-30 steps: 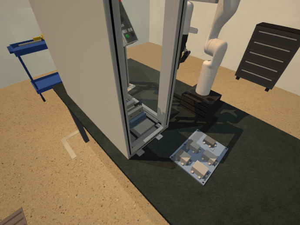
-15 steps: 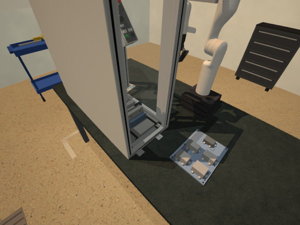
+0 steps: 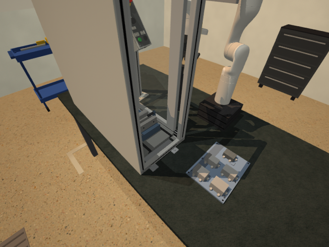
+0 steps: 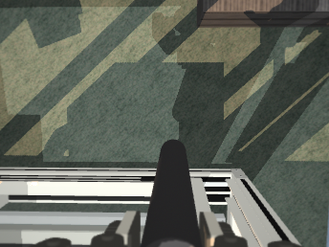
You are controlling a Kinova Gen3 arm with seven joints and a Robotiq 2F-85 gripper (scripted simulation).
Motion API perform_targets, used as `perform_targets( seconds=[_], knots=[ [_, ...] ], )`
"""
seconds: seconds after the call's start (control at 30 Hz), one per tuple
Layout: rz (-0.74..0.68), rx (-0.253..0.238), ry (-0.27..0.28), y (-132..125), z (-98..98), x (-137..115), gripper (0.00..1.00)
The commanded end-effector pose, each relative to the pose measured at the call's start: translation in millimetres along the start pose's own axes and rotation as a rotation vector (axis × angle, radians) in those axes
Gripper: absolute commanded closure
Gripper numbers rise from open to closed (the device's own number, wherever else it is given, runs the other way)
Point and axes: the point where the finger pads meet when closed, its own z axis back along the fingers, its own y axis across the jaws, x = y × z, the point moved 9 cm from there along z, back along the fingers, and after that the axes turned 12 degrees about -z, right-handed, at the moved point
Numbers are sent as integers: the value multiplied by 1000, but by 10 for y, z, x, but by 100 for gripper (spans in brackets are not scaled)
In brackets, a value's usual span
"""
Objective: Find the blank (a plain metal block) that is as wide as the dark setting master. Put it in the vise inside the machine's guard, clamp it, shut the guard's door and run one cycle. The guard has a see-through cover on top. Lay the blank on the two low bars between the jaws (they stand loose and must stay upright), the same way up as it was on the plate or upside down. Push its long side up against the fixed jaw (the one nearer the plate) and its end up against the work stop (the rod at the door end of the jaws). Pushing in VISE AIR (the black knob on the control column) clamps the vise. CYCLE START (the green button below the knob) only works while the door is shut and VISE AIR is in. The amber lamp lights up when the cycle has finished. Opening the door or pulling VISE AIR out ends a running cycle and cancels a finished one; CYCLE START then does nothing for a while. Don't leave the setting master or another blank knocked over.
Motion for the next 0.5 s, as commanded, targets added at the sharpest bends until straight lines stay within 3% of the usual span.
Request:
perform_targets(
  seconds=[0.0,0.27,0.47],
  knots=[
    [2,4,-1,-81,0,26,61],
    [2,4,-1,-81,0,26,61],
    [2,4,-1,-471,-1,110,61]
  ],
)
